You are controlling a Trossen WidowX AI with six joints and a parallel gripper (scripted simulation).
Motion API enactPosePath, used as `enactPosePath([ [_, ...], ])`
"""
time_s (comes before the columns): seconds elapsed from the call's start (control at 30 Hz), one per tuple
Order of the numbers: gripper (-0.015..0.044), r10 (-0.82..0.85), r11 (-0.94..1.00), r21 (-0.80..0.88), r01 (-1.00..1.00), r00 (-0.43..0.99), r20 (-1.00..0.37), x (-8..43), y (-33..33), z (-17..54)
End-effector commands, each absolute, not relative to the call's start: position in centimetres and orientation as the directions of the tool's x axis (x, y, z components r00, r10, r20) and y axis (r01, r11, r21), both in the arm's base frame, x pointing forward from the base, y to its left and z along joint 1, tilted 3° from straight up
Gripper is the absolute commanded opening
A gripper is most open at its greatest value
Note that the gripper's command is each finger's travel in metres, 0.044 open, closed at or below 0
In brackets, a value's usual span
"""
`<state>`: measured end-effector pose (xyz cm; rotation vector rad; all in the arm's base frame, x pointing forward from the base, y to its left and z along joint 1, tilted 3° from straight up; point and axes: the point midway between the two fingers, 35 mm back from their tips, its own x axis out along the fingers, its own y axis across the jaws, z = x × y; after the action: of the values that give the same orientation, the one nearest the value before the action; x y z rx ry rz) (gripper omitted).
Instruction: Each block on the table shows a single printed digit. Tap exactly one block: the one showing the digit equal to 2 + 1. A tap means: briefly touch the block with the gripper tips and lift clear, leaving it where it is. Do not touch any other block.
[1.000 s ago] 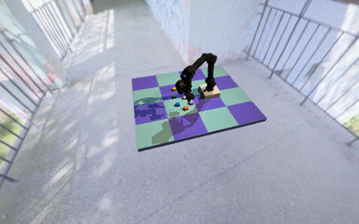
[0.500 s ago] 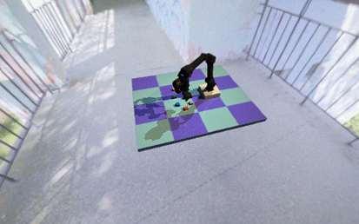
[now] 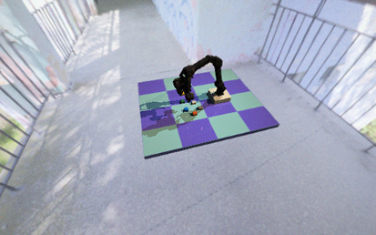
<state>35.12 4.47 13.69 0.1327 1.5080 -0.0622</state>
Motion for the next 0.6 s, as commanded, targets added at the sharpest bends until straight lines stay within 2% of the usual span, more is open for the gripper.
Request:
enactPosePath([
  [0.0, 0.0400, 0.044, 0.992, 0.051, 0.119, 0.061, -0.997, 35.1, 4.5, 13.7],
  [0.3, 0.0400, 0.044, 0.992, 0.051, 0.119, 0.061, -0.997, 35.2, 4.2, 13.7],
  [0.5, 0.0400, 0.035, 0.992, 0.042, 0.119, 0.061, -0.998, 35.3, -4.8, 13.3],
  [0.57, 0.0400, 0.034, 0.992, 0.041, 0.119, 0.061, -0.998, 35.2, -6.0, 13.3],
])
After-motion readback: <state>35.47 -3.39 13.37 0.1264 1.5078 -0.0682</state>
